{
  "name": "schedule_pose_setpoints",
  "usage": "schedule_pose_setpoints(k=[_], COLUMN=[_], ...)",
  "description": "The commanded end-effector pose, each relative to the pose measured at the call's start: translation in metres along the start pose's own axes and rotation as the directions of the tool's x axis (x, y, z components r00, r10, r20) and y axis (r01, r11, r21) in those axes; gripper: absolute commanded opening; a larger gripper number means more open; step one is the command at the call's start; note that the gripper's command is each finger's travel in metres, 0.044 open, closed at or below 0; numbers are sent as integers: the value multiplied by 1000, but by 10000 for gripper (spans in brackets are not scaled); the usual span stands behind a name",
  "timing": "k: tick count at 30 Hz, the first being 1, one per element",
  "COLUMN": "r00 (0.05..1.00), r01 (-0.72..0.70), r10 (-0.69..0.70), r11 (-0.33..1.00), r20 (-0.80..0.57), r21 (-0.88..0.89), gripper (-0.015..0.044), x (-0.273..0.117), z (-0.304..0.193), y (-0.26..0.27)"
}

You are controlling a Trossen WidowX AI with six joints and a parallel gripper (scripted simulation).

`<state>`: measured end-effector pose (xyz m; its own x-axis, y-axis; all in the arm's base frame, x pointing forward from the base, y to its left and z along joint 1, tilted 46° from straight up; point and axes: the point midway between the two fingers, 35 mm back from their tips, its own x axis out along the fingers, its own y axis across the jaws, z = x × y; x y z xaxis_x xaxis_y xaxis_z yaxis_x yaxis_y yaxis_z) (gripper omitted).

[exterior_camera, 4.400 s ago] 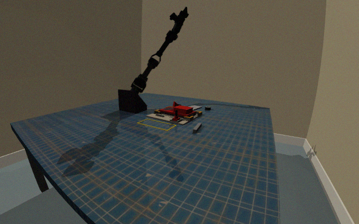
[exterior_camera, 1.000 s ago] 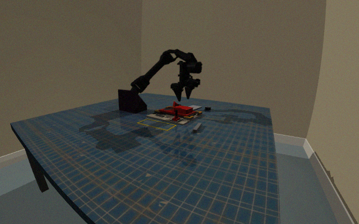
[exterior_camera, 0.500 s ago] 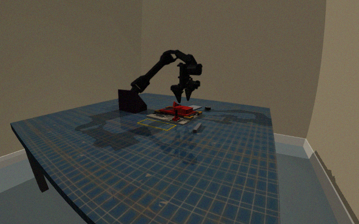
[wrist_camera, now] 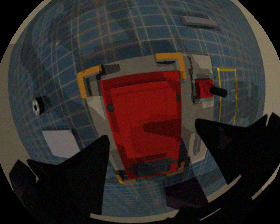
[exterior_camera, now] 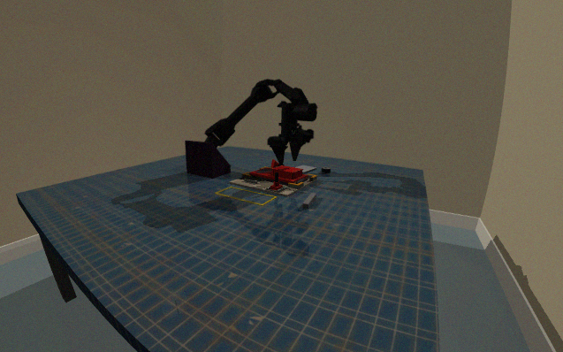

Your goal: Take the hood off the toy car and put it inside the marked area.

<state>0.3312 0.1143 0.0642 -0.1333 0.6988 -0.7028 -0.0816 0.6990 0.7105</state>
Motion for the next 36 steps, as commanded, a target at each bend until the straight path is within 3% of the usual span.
schedule_pose_setpoints(k=[1,36], r00=[1000,1000], r01=[-5,-7], r10=[5,7], r11=[1000,1000], r20=[-1,-2], r21=[8,7], gripper=[440,440], x=[3,23], z=[-1,-4], y=[1,2])
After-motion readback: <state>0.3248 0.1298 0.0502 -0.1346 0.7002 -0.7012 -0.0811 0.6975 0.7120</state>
